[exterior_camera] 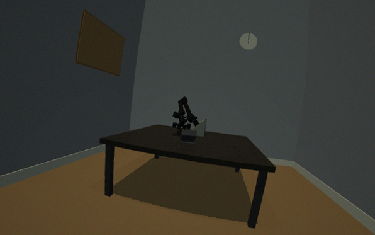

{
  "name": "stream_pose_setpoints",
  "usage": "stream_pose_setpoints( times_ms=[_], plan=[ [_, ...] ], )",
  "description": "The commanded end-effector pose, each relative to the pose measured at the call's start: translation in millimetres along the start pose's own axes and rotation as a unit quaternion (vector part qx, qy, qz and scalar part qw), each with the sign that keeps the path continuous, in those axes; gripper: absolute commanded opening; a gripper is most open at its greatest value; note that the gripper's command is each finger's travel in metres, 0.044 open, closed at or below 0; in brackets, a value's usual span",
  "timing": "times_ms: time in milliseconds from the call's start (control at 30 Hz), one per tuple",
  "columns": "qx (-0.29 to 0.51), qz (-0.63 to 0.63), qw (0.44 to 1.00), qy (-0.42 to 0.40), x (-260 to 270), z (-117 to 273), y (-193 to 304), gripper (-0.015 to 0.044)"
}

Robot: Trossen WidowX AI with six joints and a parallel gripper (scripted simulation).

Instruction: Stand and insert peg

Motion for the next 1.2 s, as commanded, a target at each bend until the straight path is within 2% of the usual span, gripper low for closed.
stream_pose_setpoints(
  times_ms=[0, 1167],
  plan=[
    [-0.019, 0.001, 1.000, 0.003, 2, 3, 4, 0.0049],
    [-0.167, 0.003, 0.986, 0.028, 7, 19, 30, 0.0049]
  ],
)
Point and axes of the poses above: the point midway between the two fingers, 35 mm back from their tips, its own z axis back along the fingers, its own x axis across the jaws, y = z × x, the point moved 4 cm from there along z, back along the fingers, and after that the axes turned 10 degrees about z, right-handed, at the moved point
